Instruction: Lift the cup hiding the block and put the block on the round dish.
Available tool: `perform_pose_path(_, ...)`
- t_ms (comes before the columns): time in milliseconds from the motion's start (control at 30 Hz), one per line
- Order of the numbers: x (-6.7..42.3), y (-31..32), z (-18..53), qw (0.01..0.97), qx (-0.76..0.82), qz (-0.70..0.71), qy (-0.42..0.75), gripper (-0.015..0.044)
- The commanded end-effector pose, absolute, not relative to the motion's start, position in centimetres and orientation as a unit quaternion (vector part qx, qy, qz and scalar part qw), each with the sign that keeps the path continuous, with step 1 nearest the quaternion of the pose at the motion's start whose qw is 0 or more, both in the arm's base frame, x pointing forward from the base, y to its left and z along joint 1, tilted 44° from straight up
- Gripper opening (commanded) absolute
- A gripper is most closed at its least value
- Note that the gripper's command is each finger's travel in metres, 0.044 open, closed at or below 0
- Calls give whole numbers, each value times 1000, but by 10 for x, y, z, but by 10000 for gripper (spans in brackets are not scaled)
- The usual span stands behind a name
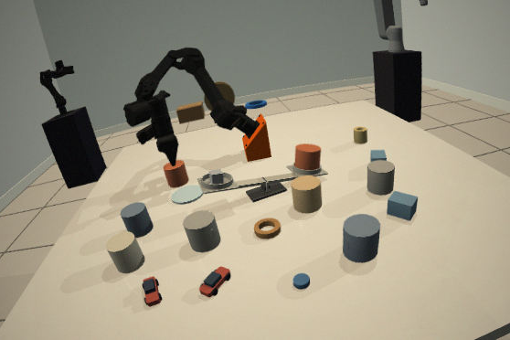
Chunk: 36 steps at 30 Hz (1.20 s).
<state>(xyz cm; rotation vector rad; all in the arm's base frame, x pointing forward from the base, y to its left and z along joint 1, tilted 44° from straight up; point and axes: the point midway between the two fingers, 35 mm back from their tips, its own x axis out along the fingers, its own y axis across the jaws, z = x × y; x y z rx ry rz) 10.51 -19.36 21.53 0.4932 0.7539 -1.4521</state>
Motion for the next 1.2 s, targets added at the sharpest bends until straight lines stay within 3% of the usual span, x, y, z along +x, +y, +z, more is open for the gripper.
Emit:
perform_pose_path(0, 120, -188, 227, 681, 225, -626, 308, 335)
perform_pose_path(100, 134, -186, 228, 684, 234, -619, 307, 260)
perform_pose_path(367, 198, -168, 214, 666, 253, -616, 335, 260)
perform_pose_path(733, 299, -91, 166, 656, 219, -625, 363, 260)
perform_pose_path(1167, 316, -78, 146, 655, 215, -639, 342, 260)
